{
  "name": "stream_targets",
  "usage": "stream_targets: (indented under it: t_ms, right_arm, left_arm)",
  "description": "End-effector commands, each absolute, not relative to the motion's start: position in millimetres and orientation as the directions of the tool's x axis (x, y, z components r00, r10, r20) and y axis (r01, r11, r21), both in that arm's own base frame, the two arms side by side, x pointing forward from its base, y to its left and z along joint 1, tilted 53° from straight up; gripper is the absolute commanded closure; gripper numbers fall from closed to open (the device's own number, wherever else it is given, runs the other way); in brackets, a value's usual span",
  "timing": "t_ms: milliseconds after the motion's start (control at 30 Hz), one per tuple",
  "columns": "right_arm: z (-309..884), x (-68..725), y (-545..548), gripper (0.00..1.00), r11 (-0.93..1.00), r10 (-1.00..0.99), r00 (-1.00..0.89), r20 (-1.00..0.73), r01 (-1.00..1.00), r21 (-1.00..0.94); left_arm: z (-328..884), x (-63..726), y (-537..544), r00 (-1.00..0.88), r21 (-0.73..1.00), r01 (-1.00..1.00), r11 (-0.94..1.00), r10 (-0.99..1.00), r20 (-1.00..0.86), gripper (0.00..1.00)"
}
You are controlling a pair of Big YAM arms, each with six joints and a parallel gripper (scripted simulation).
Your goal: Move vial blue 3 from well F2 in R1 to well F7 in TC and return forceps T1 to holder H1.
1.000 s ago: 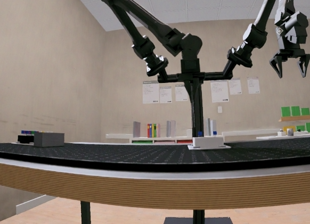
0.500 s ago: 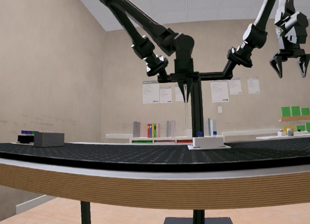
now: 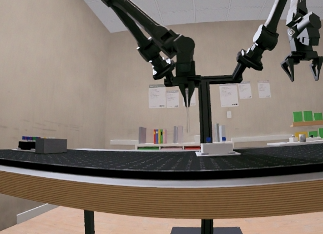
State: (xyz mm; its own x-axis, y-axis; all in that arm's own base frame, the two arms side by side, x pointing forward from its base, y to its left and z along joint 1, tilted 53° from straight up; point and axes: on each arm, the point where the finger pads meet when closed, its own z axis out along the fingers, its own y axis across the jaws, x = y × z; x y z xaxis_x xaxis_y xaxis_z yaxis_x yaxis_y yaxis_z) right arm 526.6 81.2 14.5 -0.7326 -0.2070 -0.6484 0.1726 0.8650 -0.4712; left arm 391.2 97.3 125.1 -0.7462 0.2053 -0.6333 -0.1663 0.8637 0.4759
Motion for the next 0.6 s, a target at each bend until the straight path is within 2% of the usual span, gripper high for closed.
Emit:
stream_targets:
  t_ms: [0, 567]
  right_arm:
    - [17, 527, 66, 0.93, 0.860, -0.206, -0.737, -0.643, 0.177, -0.479]
    - [30, 524, 46, 0.93, 0.859, -0.207, -0.738, -0.642, 0.176, -0.480]
  left_arm:
    - [129, 393, 97, -0.738, 0.478, -0.167, 0.862, 0.213, -0.641, 0.00]
    - [129, 393, 97, -0.738, 0.478, -0.167, 0.862, 0.213, -0.641, 0.00]
